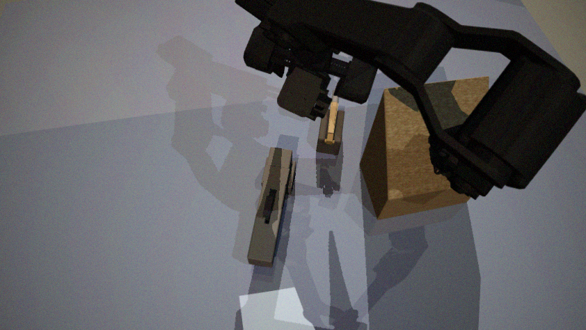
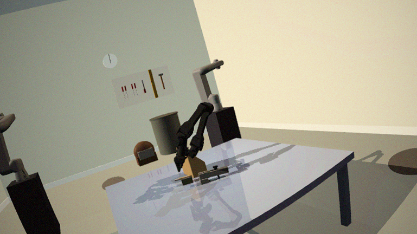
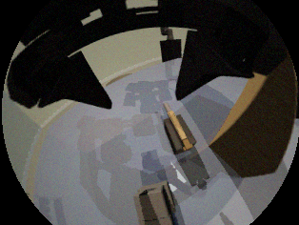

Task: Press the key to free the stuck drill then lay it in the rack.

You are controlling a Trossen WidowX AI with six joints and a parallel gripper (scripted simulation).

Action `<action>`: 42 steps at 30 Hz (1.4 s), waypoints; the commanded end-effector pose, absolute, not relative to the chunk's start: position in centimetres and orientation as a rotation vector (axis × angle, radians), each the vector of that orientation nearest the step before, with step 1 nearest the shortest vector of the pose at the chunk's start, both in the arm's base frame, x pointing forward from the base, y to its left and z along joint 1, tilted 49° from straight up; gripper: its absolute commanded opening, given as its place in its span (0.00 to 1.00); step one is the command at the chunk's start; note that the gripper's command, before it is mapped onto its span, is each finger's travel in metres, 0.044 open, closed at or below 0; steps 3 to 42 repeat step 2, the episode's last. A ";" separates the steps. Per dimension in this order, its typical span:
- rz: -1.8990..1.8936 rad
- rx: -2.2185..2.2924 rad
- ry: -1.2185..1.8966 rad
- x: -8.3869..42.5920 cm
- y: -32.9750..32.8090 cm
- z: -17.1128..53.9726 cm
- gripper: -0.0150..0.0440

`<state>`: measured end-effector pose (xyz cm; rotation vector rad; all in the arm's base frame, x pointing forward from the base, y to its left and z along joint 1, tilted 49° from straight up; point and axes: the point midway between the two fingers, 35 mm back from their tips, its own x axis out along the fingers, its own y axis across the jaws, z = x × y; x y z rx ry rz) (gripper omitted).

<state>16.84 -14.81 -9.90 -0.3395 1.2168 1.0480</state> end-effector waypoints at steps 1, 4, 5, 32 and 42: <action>0.761 -0.347 1.476 20.2 -11.4 -5.9 1.00; 0.729 -0.346 1.488 20.5 -11.1 -5.5 1.00; 0.729 -0.346 1.488 20.5 -11.1 -5.5 1.00; 0.729 -0.346 1.488 20.5 -11.1 -5.5 1.00; 0.729 -0.346 1.488 20.5 -11.1 -5.5 1.00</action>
